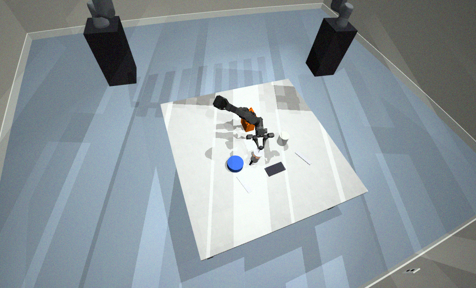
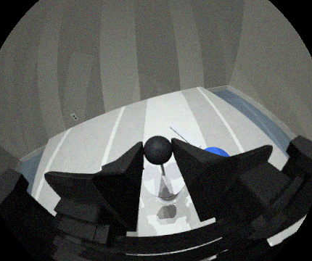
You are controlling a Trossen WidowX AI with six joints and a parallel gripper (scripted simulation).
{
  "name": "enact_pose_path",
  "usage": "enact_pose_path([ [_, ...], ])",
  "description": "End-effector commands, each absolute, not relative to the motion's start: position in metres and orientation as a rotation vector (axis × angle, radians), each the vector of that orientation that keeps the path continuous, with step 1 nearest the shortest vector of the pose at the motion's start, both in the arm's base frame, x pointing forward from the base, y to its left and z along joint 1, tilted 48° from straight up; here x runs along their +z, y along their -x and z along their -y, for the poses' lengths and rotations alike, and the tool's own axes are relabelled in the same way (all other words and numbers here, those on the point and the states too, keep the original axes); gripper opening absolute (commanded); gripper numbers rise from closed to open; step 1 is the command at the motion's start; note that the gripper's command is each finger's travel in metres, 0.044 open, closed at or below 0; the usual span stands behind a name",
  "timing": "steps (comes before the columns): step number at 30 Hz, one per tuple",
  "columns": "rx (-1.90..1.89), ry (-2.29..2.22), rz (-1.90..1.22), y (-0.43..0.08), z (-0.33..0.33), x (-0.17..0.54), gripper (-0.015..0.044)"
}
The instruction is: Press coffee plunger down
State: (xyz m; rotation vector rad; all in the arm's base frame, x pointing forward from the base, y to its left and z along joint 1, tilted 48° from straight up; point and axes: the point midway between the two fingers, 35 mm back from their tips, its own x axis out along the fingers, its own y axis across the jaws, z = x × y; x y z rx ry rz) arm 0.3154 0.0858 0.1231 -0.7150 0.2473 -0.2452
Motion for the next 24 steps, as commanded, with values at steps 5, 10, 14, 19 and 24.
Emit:
enact_pose_path([
  [5,-0.272,0.766,-0.303,-0.315,-0.060,0.099,0.0121],
  [10,-0.273,0.769,-0.299,-0.320,-0.055,0.096,0.0121],
  [14,-0.273,0.770,-0.297,-0.325,-0.054,0.095,0.0121],
  [19,-0.274,0.770,-0.297,-0.328,-0.055,0.095,0.0121],
  [24,-0.274,0.769,-0.296,-0.329,-0.056,0.094,0.0121],
])
